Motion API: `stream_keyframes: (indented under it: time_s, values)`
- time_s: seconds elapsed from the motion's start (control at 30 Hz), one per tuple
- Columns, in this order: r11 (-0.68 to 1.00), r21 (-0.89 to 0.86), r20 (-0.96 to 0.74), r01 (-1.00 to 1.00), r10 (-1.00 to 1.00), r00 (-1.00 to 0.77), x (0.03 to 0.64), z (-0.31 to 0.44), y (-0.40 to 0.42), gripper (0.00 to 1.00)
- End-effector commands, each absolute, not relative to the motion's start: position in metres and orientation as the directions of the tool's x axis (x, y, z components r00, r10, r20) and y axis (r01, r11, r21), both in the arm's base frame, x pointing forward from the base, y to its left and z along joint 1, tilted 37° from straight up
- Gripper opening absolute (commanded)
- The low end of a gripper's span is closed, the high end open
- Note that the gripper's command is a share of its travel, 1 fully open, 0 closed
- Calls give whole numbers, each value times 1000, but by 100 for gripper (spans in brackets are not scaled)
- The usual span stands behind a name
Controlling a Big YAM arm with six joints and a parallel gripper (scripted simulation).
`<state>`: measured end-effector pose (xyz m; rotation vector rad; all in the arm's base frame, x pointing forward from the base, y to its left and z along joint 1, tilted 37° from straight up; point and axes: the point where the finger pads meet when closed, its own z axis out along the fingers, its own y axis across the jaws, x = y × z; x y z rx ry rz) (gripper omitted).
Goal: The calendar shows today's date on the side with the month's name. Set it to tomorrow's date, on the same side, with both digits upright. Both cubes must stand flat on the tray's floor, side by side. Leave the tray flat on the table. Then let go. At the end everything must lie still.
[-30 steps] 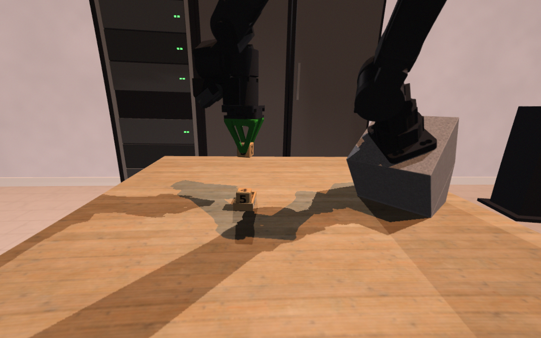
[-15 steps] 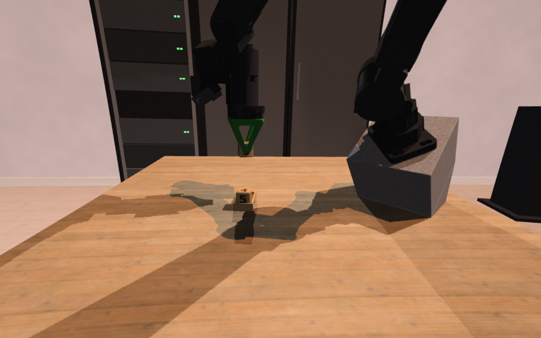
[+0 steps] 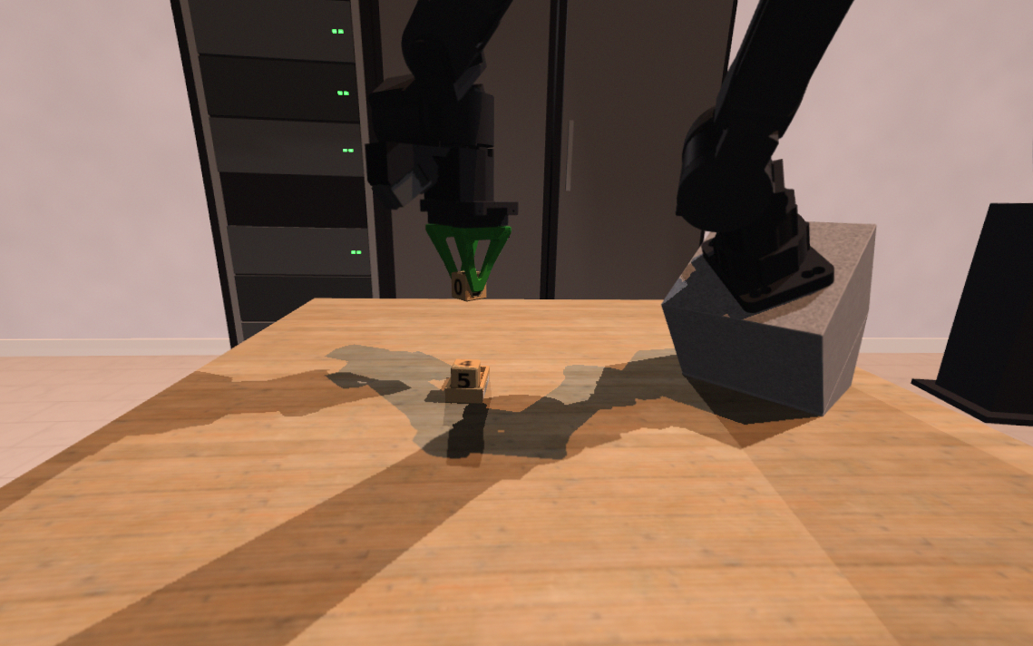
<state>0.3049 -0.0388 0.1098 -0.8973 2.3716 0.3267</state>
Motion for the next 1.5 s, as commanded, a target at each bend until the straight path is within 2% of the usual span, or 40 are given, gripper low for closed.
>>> stream_keyframes:
  time_s: [0.0, 0.2, 0.3, 0.4, 0.7, 1.47]
  values:
    - [639, -108, -595, -762, -656, -465, 306, 119, -43, 26]
    - [498, -225, -562, -838, -769, -306, 307, 120, -43, 26]
    - [487, -232, -559, -842, -775, -295, 307, 120, -43, 26]
    - [366, -311, -518, -877, -839, -167, 306, 120, -43, 26]
    - [172, -414, -438, -894, -898, 30, 305, 119, -42, 26]
    - [147, -424, -428, -894, -902, 54, 305, 116, -41, 26]
